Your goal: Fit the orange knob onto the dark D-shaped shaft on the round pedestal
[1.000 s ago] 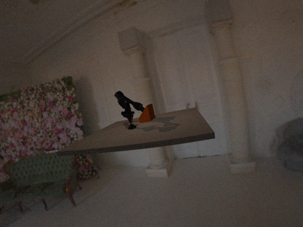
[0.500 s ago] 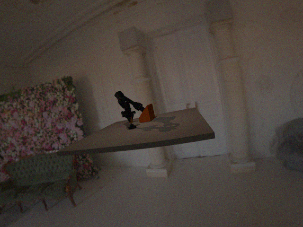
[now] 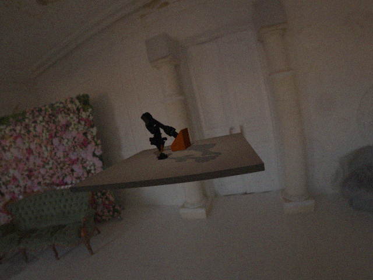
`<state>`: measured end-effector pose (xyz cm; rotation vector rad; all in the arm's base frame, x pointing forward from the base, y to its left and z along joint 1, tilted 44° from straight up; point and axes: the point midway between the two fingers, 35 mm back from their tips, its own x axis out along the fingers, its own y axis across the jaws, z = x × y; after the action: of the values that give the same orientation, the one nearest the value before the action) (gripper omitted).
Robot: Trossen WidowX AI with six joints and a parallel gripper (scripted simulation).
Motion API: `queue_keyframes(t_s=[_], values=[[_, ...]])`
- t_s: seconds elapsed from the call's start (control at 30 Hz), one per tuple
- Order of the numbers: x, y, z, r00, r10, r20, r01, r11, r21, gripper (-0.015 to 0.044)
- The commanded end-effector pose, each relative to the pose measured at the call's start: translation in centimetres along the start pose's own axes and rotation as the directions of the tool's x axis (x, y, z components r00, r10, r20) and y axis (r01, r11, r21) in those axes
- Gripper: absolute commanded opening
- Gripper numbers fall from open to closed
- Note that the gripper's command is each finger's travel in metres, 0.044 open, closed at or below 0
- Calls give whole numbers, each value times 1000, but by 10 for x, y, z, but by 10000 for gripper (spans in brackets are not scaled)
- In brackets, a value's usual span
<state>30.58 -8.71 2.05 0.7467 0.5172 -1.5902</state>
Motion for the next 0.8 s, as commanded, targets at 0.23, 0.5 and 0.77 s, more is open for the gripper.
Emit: queue_keyframes(t_s=[0.23, 0.5, 0.77], values=[[-5, 0, 0, 1000, 0, 0, 0, 1000, 30, 0], [-4, 4, 0, 1000, 0, 0, 0, 977, 211, 0], [0, 5, 0, 1000, 0, 0, 0, 977, 211, 0]])
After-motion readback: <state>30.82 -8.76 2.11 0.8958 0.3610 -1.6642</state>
